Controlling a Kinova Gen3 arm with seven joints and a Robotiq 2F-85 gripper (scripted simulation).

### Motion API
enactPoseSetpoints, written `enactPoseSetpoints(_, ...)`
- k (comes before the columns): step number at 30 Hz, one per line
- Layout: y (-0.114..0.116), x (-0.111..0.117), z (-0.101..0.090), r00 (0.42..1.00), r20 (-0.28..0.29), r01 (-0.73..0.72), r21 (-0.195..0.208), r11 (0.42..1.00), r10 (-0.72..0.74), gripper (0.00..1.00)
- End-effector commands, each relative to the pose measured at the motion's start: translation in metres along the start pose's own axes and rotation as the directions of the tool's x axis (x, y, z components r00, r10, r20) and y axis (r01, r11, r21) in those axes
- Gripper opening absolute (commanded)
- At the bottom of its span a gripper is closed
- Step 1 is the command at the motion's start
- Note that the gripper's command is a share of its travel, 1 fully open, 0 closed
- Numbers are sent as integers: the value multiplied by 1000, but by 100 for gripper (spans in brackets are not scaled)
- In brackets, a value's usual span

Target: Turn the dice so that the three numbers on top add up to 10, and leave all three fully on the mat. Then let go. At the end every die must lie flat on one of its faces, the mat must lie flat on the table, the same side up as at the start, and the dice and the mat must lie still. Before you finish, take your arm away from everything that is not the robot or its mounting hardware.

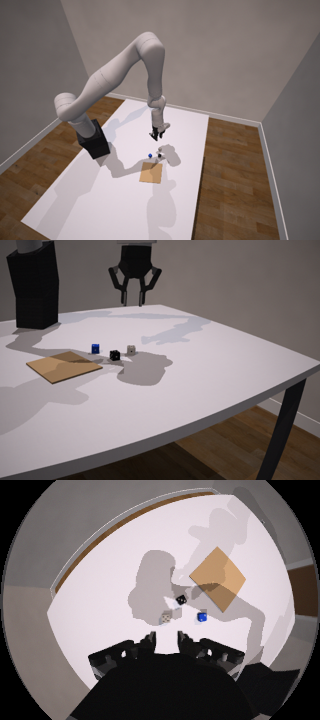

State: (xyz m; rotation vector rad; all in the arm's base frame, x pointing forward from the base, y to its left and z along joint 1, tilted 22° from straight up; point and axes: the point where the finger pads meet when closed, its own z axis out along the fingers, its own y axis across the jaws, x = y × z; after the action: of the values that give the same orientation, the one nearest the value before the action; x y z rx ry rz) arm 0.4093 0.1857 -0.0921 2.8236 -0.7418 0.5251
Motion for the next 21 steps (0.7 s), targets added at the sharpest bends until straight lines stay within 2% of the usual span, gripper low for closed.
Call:
enactPoseSetpoints(1,-2,13,-1,1000,9,-18,-9,1000,18,35)
enactPoseSetpoints(5,-2,13,-1,1000,11,-18,-9,1000,18,35)
enactPoseSetpoints(6,-2,13,-1,1000,11,-18,-9,1000,18,100)
enactPoseSetpoints(21,-1,12,-1,999,11,-34,-10,999,34,100)
